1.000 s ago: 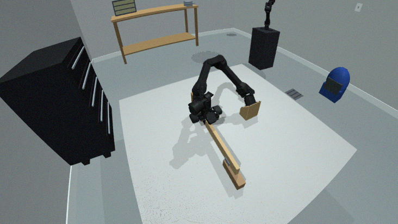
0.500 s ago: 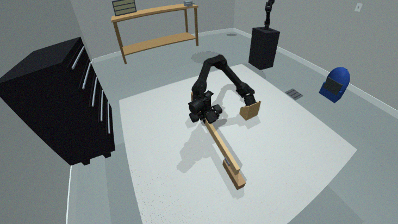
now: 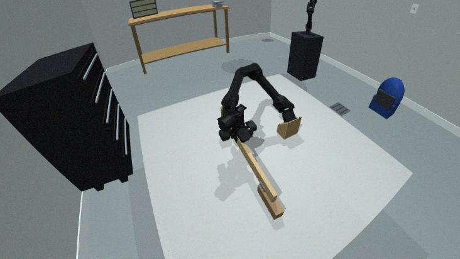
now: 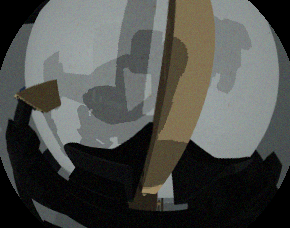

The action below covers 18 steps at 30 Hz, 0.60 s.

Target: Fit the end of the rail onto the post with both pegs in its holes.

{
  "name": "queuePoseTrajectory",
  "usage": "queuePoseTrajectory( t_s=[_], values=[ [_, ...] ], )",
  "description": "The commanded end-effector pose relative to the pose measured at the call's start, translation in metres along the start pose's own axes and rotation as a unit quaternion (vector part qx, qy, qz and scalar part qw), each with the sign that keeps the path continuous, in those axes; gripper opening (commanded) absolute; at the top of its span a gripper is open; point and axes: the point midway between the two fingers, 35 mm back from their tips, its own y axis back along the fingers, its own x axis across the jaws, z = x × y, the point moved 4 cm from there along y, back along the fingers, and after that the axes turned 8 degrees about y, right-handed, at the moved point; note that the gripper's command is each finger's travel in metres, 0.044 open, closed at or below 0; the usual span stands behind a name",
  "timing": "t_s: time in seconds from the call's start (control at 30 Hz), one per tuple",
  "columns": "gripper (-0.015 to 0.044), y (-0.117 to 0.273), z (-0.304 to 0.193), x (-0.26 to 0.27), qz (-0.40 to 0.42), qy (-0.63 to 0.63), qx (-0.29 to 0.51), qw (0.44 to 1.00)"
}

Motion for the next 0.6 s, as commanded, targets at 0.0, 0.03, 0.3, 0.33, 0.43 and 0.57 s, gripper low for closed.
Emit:
queuePoseTrajectory(
  t_s=[0.0, 0.03, 0.3, 0.33, 0.43, 0.57],
  values=[
    [0.0000, 0.0001, 0.0013, -0.0014, -0.004, -0.001, -0.005, 1.000],
    [0.0000, -0.0001, 0.0014, -0.0014, -0.004, -0.001, -0.005, 1.000],
    [0.0000, 0.0001, 0.0015, -0.0007, -0.004, -0.001, -0.005, 1.000],
    [0.0000, 0.0001, 0.0015, -0.0006, -0.004, -0.001, -0.005, 1.000],
    [0.0000, 0.0004, 0.0015, -0.0003, -0.004, -0.001, -0.005, 1.000],
    [0.0000, 0.0005, 0.0015, -0.0001, -0.004, -0.001, -0.005, 1.000]
  ],
)
